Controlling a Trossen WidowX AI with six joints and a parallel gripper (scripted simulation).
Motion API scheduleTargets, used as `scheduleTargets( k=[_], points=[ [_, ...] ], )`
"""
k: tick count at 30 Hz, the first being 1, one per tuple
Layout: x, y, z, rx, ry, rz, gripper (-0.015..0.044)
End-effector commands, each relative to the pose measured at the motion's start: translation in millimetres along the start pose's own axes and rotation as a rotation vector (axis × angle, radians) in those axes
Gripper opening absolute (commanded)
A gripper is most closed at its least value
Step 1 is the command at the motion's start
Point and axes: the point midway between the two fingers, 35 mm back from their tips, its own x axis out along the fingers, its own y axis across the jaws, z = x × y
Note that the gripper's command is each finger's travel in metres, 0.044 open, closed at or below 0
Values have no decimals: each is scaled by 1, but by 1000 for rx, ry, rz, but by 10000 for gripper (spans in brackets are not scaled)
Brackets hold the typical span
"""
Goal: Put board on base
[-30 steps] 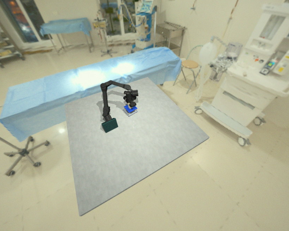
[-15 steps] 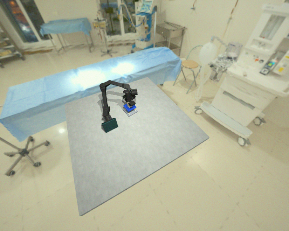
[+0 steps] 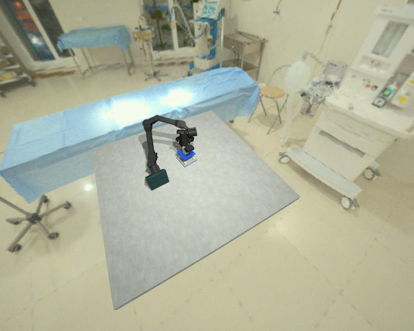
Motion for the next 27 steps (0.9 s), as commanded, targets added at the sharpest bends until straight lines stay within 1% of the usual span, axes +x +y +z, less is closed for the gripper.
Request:
scheduleTargets(
  k=[1,27],
  points=[
    [4,2,-2,9,0,4,0],
    [27,2,-2,13,0,5,0]
  ],
)
